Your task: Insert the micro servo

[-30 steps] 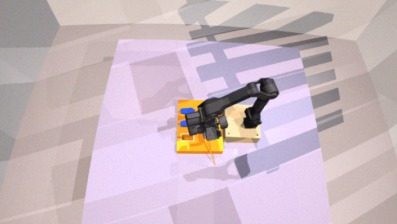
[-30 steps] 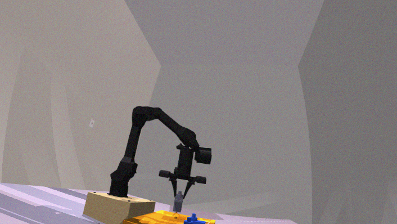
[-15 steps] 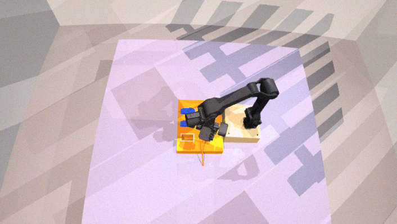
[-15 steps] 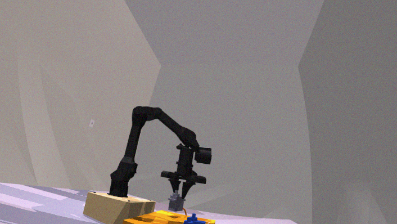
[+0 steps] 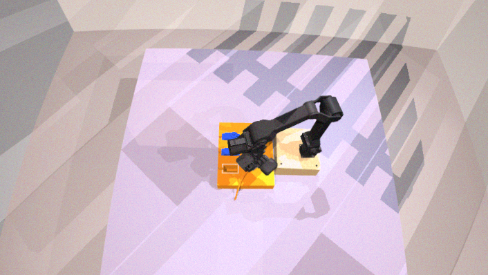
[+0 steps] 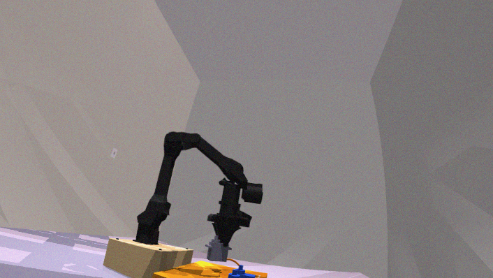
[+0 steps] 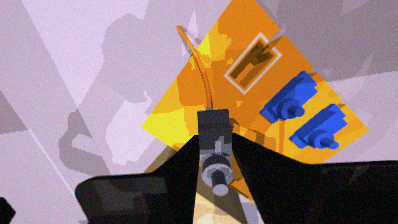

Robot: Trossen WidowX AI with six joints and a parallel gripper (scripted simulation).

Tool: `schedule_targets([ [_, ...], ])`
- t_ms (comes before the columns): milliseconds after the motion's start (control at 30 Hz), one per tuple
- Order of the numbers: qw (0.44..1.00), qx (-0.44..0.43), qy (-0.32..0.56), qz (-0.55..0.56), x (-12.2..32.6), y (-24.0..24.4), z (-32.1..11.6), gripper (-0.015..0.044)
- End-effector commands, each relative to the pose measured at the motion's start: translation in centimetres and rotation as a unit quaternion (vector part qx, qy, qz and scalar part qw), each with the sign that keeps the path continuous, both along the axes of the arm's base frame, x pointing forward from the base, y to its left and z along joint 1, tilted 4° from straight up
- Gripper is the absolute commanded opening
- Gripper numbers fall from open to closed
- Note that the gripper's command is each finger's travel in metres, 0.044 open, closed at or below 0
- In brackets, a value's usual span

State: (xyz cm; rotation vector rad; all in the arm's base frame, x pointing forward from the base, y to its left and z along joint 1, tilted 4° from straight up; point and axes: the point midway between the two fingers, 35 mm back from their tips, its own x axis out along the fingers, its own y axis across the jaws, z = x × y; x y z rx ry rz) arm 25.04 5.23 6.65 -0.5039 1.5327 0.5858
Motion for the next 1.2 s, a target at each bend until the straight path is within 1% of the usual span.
schedule_targets([
  [0,0.998,-0.005,0.002,-0.061,0.0,-0.1,0.0,0.0000],
  [300,0.977,-0.012,0.008,-0.215,0.0,-0.1,0.0,0.0000],
  [600,0.932,-0.019,0.013,-0.361,0.0,-0.1,0.0,0.0000],
  [867,0.928,-0.019,0.013,-0.372,0.4,-0.1,0.0,0.0000],
  [1167,0.928,-0.019,0.012,-0.372,3.7,-0.3,-0.1,0.0000],
])
